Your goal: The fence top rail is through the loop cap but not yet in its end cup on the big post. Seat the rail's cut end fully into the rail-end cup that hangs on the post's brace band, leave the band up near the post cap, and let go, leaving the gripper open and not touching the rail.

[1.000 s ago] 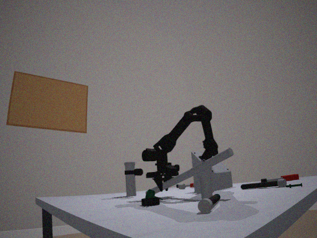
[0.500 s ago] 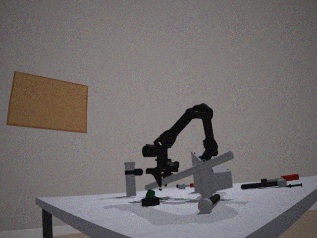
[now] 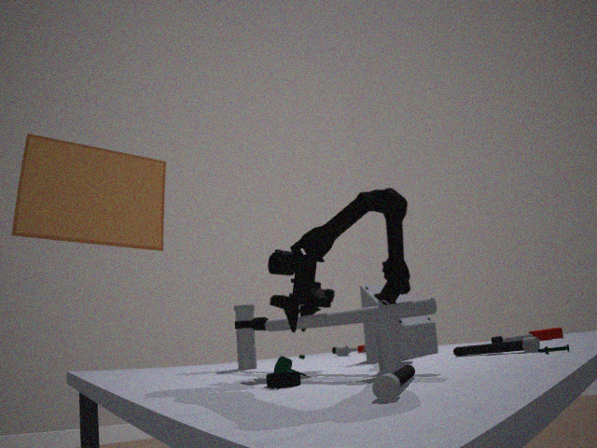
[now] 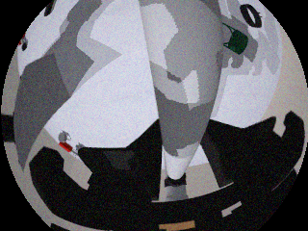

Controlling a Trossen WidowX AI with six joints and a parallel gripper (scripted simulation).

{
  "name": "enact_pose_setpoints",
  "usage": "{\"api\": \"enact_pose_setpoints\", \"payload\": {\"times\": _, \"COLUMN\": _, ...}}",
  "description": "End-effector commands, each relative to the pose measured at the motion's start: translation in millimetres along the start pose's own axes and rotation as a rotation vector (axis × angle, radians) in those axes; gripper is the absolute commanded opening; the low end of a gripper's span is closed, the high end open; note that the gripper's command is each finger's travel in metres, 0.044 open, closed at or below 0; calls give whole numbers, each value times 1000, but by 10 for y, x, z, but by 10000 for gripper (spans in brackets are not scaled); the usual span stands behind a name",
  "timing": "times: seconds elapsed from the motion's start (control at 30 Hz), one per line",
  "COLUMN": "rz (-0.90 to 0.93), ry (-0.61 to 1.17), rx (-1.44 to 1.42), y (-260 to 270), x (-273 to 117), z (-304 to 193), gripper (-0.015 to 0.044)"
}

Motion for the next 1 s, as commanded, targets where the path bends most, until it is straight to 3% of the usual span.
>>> {"api": "enact_pose_setpoints", "payload": {"times": 0.0, "rz": -8, "ry": 23, "rx": -5, "y": -14, "x": -46, "z": -40, "gripper": 0}}
{"api": "enact_pose_setpoints", "payload": {"times": 0.97, "rz": 0, "ry": 1, "rx": 0, "y": -49, "x": -66, "z": -65, "gripper": 0}}
Point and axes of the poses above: the point midway between the two fingers, 35 mm back from their tips, its own x axis out along the fingers, its own y axis across the jaws, z = x × y, the point moved 7 cm from there along -x, back along the fingers
